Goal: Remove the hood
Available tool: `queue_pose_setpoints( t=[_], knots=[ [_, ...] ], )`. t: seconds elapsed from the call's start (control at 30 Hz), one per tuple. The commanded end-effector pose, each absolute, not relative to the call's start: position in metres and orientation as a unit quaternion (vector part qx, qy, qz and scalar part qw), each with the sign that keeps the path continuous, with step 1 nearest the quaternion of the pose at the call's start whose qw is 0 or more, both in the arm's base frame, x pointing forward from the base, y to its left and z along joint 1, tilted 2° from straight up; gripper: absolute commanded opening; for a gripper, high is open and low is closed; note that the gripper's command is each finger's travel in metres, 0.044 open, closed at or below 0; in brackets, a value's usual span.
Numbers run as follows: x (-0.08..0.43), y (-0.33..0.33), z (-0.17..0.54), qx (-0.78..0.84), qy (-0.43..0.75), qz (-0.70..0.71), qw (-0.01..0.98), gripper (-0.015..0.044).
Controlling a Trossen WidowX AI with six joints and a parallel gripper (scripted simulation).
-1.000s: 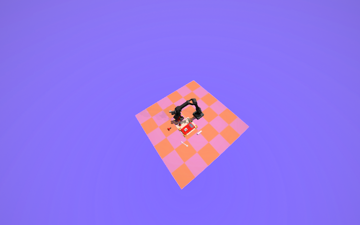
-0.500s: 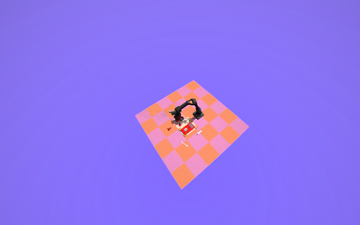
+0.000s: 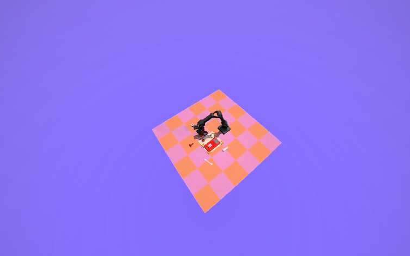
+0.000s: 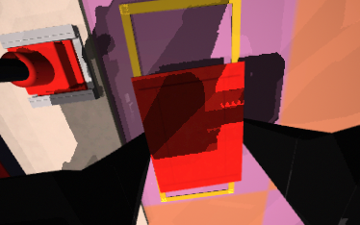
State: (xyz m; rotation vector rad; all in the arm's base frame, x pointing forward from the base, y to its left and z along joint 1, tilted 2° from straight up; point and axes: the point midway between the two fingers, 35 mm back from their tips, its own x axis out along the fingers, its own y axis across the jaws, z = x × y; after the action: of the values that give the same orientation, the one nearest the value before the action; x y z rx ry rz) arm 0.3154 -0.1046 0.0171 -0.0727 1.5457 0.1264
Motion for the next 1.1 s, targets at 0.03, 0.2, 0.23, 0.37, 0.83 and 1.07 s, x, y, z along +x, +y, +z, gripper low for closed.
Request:
queue_pose_setpoints(
  t=[0.03,0.2,0.23,0.37,0.83,1.07],
  knots=[
    [0.315,-0.105,0.017,-0.033,0.697,0.057,0.714,0.0131],
    [0.315,-0.105,0.017,-0.033,0.697,0.057,0.714,0.0263],
    [0.315,-0.105,0.017,-0.033,0.697,0.057,0.714,0.0289],
    [0.315,-0.105,0.017,-0.033,0.697,0.057,0.714,0.0394],
    [0.314,-0.107,0.089,-0.035,0.698,0.055,0.713,0.044],
    [0.314,-0.107,0.089,-0.035,0.698,0.055,0.713,0.044]
  ],
)
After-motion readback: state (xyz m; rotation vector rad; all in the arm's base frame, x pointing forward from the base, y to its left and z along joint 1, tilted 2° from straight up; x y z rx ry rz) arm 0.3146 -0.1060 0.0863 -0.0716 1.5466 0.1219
